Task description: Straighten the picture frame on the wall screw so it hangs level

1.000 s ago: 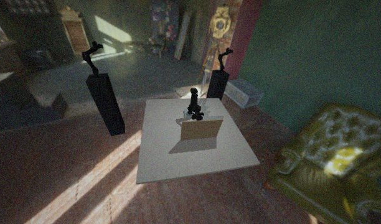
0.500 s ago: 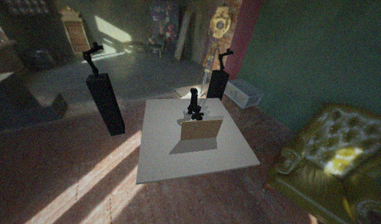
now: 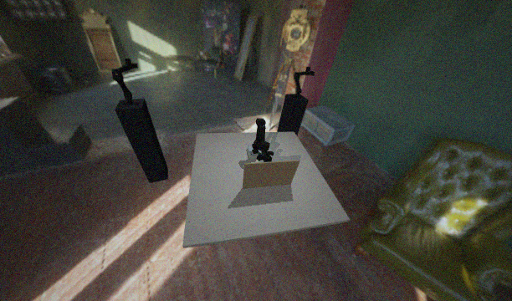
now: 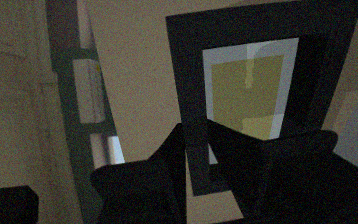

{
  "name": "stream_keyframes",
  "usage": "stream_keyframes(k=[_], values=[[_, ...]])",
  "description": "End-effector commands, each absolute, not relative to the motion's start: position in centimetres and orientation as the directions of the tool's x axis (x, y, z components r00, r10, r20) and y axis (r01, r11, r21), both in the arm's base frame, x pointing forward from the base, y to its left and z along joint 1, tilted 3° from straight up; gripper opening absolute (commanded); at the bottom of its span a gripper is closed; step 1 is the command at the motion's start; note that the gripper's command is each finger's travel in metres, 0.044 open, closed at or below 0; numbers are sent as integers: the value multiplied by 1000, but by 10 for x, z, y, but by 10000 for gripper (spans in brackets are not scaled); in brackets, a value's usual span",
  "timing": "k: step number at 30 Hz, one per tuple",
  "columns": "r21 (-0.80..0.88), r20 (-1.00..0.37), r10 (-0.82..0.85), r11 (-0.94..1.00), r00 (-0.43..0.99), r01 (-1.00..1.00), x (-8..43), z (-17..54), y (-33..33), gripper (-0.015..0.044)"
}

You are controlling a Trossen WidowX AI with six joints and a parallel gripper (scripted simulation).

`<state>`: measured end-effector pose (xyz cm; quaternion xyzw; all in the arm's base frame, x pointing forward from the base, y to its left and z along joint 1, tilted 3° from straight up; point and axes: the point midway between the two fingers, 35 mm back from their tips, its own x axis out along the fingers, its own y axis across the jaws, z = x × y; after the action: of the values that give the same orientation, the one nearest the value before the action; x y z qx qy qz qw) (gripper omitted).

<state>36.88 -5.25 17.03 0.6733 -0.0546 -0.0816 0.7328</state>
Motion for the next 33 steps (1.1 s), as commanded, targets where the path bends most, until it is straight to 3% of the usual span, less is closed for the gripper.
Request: stream_keyframes(k=[1, 33], values=[[996, -13, -193, 79, 981, 28, 369, 176, -54, 0], [996, -13, -193, 79, 981, 29, 369, 168, -55, 0]])
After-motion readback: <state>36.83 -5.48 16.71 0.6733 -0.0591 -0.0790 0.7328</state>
